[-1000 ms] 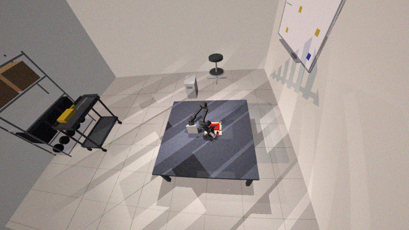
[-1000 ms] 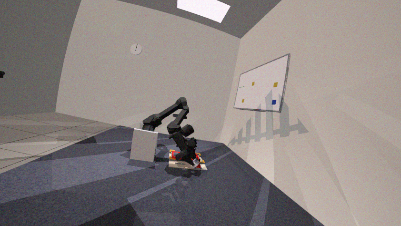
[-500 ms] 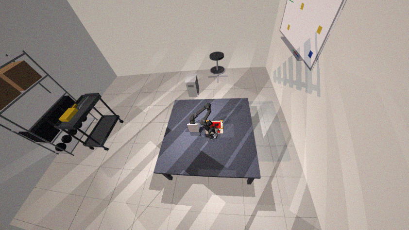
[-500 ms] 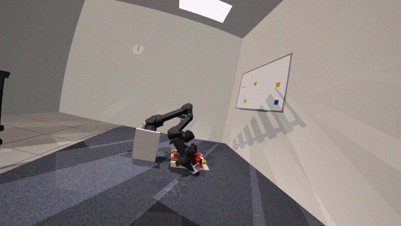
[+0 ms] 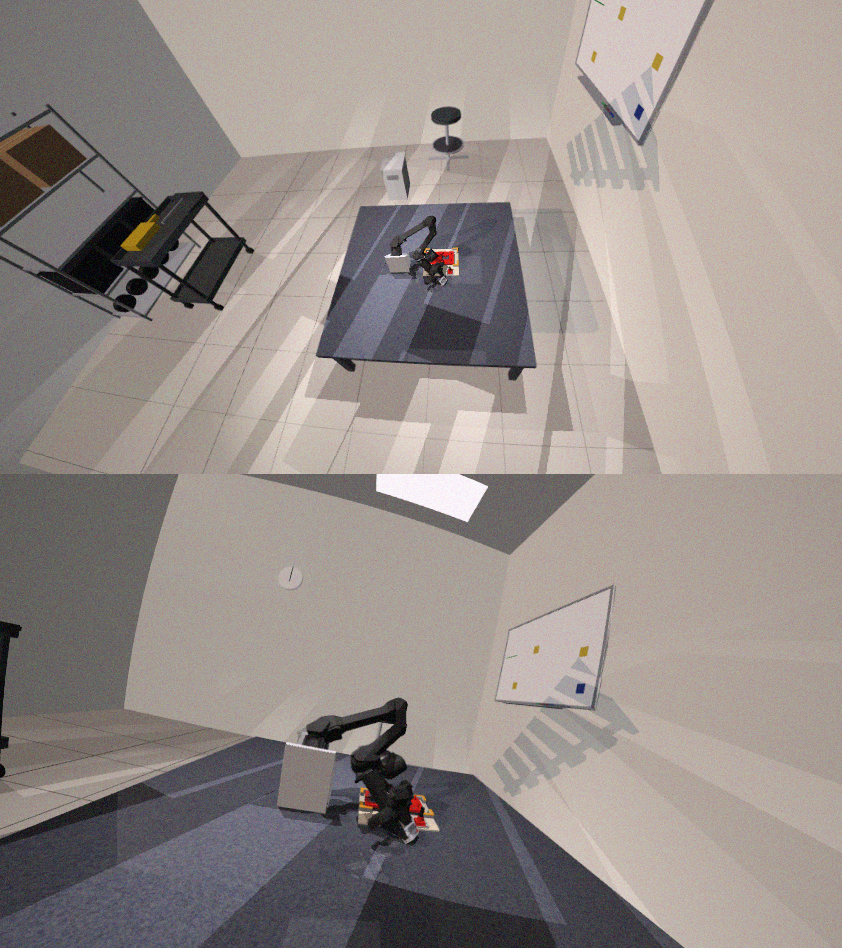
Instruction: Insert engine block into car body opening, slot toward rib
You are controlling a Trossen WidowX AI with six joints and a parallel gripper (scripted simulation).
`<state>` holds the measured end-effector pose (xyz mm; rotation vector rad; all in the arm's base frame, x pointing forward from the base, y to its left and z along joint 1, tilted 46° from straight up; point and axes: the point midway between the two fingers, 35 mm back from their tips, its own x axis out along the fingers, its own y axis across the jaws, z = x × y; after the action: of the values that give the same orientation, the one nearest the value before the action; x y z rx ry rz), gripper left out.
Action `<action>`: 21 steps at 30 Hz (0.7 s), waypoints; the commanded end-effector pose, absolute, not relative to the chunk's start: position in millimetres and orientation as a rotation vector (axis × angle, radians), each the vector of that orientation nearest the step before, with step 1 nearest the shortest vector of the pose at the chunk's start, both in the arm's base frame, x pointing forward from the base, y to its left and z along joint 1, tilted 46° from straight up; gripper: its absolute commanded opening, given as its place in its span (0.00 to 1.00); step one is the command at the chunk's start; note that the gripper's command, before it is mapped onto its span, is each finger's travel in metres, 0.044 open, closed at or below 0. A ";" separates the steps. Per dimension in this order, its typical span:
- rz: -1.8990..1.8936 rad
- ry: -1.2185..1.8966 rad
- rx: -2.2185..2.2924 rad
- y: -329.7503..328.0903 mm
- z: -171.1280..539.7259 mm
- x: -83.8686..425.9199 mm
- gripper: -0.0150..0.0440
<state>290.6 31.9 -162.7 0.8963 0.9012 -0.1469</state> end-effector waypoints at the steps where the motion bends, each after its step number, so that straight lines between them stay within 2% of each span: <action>1: -0.147 0.902 0.895 31.9 -162.5 290.5 0.52; 12: -0.147 0.902 0.895 31.9 -162.5 290.5 1.00; 21: -0.140 0.904 0.898 27.2 -151.9 282.7 1.00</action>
<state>288.7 31.1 -159.1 0.8984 0.9018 -0.1412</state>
